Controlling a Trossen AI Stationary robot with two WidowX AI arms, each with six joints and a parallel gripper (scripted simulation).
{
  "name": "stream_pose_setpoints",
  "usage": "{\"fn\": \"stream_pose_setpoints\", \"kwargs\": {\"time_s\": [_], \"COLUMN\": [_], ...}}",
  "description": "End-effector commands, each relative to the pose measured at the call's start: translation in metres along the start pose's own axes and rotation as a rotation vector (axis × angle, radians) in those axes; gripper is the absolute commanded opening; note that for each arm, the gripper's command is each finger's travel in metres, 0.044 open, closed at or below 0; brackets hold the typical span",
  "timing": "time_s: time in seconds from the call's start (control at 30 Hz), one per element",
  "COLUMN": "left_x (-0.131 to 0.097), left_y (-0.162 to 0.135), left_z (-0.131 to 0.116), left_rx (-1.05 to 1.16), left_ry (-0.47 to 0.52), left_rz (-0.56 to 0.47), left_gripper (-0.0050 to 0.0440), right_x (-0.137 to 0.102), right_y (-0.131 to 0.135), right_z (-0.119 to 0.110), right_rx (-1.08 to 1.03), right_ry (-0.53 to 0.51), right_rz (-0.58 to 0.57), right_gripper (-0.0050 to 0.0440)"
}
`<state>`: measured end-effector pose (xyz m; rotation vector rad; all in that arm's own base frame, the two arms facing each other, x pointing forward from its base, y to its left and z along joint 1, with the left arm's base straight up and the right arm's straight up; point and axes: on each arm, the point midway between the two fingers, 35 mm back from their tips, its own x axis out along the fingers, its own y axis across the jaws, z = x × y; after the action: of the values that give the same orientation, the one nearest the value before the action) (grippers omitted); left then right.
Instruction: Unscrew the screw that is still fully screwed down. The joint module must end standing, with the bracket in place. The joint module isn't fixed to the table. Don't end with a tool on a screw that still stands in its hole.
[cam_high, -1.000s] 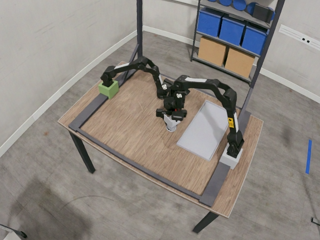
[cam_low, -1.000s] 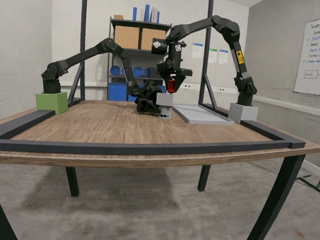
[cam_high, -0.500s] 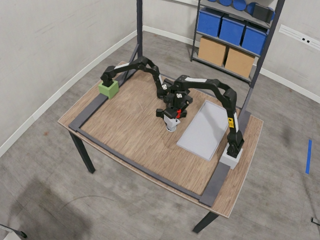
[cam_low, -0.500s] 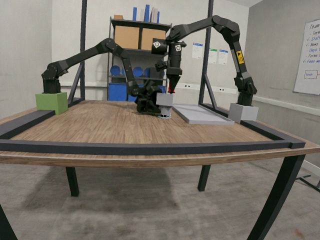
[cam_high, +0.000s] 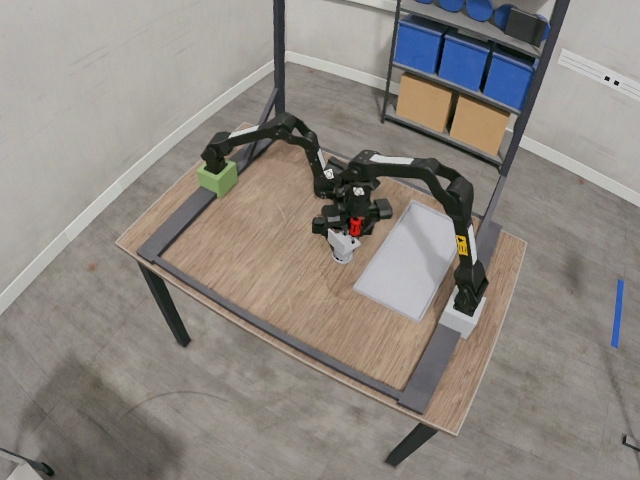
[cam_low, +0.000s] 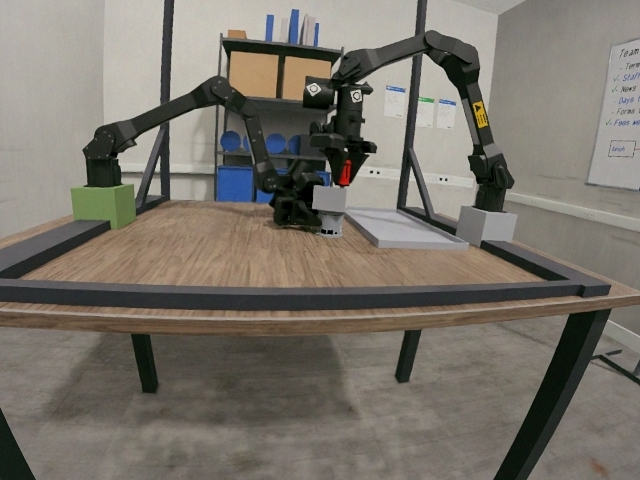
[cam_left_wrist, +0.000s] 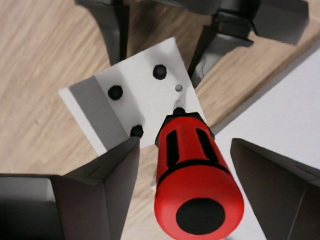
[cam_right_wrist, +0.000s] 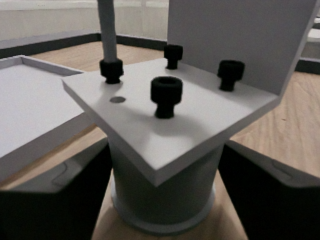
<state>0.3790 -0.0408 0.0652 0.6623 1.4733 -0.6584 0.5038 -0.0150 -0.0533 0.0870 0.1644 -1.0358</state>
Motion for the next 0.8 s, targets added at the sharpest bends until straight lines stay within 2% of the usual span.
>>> {"fn": "stream_pose_setpoints", "kwargs": {"time_s": [0.0,0.33,0.43,0.77], "left_x": [-0.0099,-0.011,-0.0111,-0.0119], "left_y": [0.0005,0.0006,0.0006,0.0004], "left_z": [0.0027,0.0026,0.0027,0.0026], "left_rx": [0.195,0.643,0.677,1.168], "left_ry": [-0.022,-0.02,-0.02,-0.014], "left_rz": [0.021,0.03,0.03,0.037], "left_gripper": [0.025,0.025,0.025,0.025], "right_x": [0.0016,0.0016,0.0016,0.0016], "right_y": [0.0051,0.0051,0.0051,0.0051], "right_z": [0.0146,0.0146,0.0146,0.0146], "right_rx": [0.035,0.035,0.035,0.035], "right_ry": [-0.012,-0.012,-0.012,-0.012], "right_rz": [0.0,0.0,0.0,0.0], "right_gripper": [0.0245,0.0245,0.0245,0.0245]}}
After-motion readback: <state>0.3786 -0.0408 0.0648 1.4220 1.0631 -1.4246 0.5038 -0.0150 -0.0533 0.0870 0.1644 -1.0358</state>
